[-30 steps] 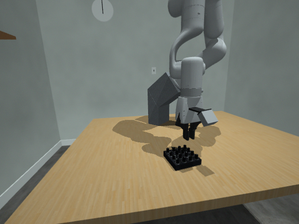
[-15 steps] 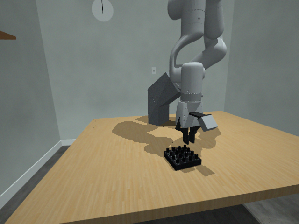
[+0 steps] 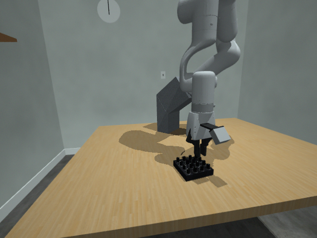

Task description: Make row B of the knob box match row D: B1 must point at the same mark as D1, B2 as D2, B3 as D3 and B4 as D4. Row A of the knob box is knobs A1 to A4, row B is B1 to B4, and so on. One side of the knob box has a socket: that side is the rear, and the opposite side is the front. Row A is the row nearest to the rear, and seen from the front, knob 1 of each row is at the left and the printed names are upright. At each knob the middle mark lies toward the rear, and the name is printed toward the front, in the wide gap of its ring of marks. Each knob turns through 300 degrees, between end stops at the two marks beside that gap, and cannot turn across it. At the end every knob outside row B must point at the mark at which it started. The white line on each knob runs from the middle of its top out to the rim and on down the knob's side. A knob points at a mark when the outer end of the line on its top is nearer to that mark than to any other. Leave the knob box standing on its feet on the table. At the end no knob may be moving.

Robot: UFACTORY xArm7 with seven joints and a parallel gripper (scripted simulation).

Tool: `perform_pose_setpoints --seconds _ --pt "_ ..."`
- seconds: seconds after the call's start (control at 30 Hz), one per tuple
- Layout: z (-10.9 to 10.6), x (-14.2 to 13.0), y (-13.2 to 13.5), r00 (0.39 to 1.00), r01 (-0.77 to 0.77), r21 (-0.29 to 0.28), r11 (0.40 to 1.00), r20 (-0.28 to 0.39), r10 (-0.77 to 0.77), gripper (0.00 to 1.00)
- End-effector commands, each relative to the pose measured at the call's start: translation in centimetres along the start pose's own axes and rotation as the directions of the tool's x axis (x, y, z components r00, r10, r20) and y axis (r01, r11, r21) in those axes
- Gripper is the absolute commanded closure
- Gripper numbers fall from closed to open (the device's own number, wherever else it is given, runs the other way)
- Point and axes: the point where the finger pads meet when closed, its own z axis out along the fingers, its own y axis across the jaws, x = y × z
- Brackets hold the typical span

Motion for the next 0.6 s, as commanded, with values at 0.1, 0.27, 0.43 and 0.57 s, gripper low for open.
perform_pose_setpoints --seconds 0.1,0.27,0.43,0.57 --pt "0.38 0.04 0.1 1.0 0.0 -0.003 1.0 -0.001 0.0 0.81" --pt "0.48 0.05 0.1 1.0 0.0 -0.003 1.0 -0.001 0.0 0.81" --pt "0.48 0.05 0.1 1.0 0.0 -0.003 1.0 -0.001 0.0 0.81" --pt "0.48 0.05 0.1 1.0 0.0 -0.003 1.0 -0.001 0.0 0.81"
